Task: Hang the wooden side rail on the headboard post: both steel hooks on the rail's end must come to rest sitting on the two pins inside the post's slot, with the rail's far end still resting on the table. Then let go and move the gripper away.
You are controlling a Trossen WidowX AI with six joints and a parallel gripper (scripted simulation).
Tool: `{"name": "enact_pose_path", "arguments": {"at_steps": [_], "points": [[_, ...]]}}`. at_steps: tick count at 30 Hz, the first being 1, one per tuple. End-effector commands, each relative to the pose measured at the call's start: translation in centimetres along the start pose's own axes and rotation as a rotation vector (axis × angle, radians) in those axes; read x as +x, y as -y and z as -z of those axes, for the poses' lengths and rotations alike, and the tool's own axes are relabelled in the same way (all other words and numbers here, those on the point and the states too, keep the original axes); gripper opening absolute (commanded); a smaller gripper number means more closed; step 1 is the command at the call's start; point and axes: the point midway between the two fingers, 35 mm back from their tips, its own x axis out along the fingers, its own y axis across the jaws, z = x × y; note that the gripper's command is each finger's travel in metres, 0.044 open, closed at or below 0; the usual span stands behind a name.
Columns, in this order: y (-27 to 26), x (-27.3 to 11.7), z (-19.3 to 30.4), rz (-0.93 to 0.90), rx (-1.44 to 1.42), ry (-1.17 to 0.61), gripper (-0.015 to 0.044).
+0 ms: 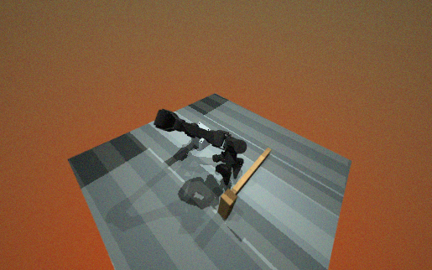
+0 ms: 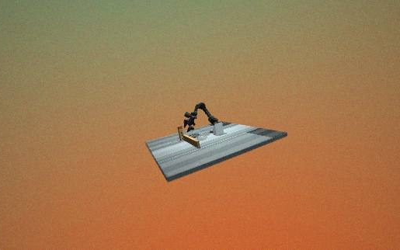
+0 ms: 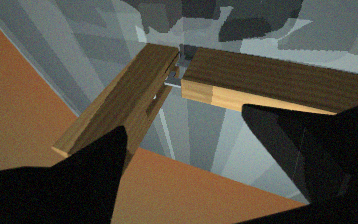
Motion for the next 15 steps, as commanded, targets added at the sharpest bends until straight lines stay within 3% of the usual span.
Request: {"name": "enact_pose_path", "arguments": {"at_steps": [1, 15], "points": [[0.2, 0.1, 0.3, -0.011, -0.1, -0.005, 0.044], [0.6, 0.5, 1.8, -0.105, -0.716, -0.033, 0.044]]}}
